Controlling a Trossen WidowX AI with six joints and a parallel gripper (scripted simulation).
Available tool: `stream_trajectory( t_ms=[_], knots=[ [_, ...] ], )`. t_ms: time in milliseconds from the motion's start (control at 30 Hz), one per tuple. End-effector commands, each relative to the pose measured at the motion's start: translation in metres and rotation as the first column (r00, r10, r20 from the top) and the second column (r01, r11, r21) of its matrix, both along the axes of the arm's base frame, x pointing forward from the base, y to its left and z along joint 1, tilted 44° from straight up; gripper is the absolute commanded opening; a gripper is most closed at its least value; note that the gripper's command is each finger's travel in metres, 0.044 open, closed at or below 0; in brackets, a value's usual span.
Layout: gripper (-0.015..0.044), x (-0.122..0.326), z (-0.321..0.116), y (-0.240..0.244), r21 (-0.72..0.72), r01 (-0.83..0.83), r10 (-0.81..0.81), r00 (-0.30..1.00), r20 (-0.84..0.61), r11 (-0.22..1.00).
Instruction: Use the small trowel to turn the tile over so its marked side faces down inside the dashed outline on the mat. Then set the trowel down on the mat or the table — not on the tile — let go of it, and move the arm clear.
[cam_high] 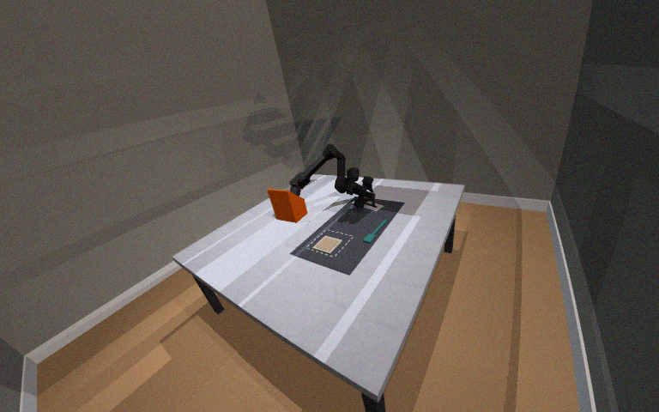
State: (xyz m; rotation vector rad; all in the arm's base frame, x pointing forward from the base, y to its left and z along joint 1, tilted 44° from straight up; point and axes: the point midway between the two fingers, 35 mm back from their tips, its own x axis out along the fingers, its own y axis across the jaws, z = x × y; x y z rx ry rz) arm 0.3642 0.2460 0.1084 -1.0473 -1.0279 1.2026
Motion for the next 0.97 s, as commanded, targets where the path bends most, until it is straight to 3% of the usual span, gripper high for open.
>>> stream_trajectory(
  t_ms=[0, 300, 700, 933],
  knots=[
    [0.03, 0.001, 0.0, -0.001, 0.0, 0.006, -0.006, 1.0, 0.004, 1.0],
    [0.03, 0.001, 0.0, -0.002, 0.0, 0.005, -0.005, 1.0, 0.004, 1.0],
    [0.03, -0.003, -0.002, -0.047, -0.007, 0.003, -0.003, 1.0, 0.001, 1.0],
    [0.03, -0.019, 0.035, -0.095, -0.019, 0.021, -0.021, 0.999, -0.025, 1.0]
  ],
)
